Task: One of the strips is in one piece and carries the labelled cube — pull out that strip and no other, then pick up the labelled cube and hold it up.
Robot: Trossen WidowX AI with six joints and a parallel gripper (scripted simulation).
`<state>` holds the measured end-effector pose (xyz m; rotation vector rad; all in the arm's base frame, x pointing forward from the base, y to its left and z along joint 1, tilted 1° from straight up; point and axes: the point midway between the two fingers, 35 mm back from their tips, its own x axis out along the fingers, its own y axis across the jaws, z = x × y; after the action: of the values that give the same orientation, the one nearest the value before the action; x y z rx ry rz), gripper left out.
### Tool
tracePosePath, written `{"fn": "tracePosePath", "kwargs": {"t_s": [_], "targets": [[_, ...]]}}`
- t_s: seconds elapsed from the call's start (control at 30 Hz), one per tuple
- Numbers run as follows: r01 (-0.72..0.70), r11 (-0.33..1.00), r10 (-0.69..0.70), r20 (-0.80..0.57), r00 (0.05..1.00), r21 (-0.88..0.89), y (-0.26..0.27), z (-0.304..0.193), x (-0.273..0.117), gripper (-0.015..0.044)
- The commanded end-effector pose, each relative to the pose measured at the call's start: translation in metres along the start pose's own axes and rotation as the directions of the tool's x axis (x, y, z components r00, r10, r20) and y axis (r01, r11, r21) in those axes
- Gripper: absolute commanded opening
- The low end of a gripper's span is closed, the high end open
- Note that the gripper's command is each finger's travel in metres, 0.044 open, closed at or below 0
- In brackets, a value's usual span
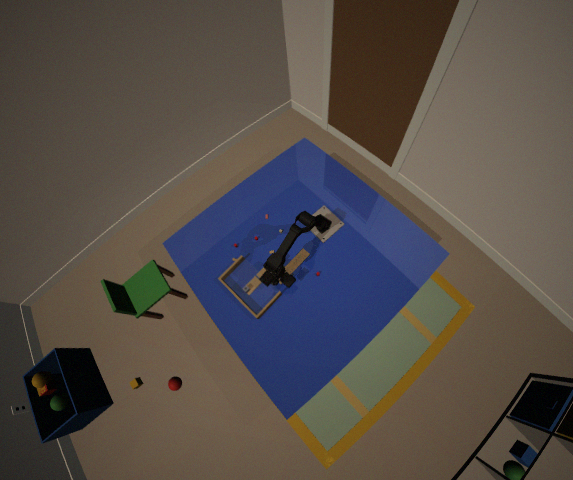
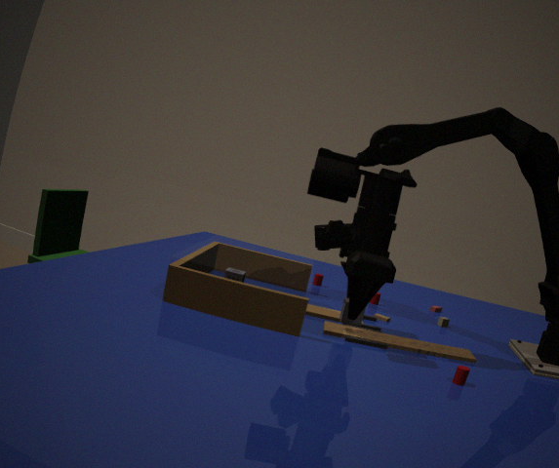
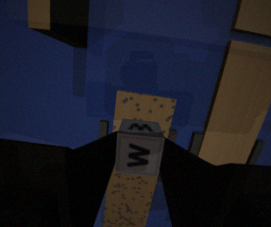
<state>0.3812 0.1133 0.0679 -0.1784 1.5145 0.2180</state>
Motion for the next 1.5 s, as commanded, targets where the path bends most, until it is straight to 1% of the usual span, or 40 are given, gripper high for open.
{"fn": "tracePosePath", "kwargs": {"t_s": [0.0,0.2,0.4,0.9,1.07,1.3,1.47], "targets": [[0.001,1.000,-0.001,0.000,1.000,-0.004,-0.001,-0.018,-0.014,0.0000],[0.002,1.000,-0.002,-0.003,1.000,-0.005,-0.002,-0.039,-0.026,0.0000],[0.002,1.000,-0.002,-0.003,1.000,-0.005,-0.002,-0.042,-0.027,0.0000],[0.002,1.000,-0.002,-0.008,1.000,-0.005,-0.004,-0.094,-0.026,0.0000],[0.002,1.000,-0.002,-0.008,1.000,-0.005,-0.004,-0.094,-0.029,0.0000],[0.002,1.000,-0.002,-0.008,1.000,-0.005,-0.004,-0.094,-0.061,0.0000],[0.002,1.000,-0.002,-0.008,1.000,-0.005,-0.004,-0.094,-0.062,0.0000]]}}
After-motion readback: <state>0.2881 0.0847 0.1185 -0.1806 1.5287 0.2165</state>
